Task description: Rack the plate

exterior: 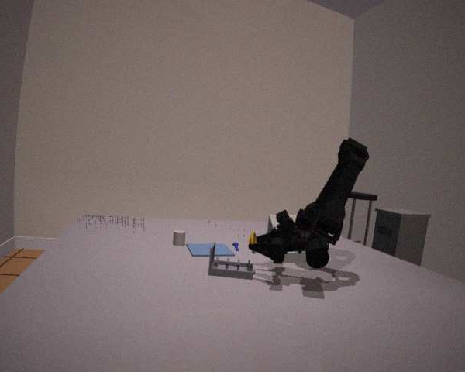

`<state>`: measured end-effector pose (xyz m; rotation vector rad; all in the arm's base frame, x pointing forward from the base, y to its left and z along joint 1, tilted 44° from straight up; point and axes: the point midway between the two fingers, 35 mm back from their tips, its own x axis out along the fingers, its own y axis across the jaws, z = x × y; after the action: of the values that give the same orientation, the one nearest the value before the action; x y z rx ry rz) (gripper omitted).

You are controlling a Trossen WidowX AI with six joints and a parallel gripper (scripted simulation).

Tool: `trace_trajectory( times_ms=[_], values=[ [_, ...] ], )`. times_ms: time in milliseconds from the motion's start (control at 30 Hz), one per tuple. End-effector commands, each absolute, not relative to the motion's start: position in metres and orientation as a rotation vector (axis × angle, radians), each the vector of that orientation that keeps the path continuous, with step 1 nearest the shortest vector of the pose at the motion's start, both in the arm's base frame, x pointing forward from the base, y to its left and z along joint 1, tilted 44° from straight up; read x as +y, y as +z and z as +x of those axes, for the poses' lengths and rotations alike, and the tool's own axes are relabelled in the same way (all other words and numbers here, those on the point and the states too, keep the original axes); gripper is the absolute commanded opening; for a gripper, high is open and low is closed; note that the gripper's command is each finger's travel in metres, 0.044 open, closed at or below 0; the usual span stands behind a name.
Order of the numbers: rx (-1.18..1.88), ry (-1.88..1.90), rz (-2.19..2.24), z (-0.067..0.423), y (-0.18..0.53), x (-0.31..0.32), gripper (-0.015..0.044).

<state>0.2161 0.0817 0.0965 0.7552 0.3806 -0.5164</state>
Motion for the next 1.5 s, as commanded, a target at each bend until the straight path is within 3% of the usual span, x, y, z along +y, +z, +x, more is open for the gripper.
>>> trace_trajectory(
  times_ms=[0,1467],
  values=[
    [0.297,-0.457,0.771,0.212,0.103,0.087,0.0],
    [0.211,-0.389,0.799,0.235,0.078,0.104,0.0]
  ],
)
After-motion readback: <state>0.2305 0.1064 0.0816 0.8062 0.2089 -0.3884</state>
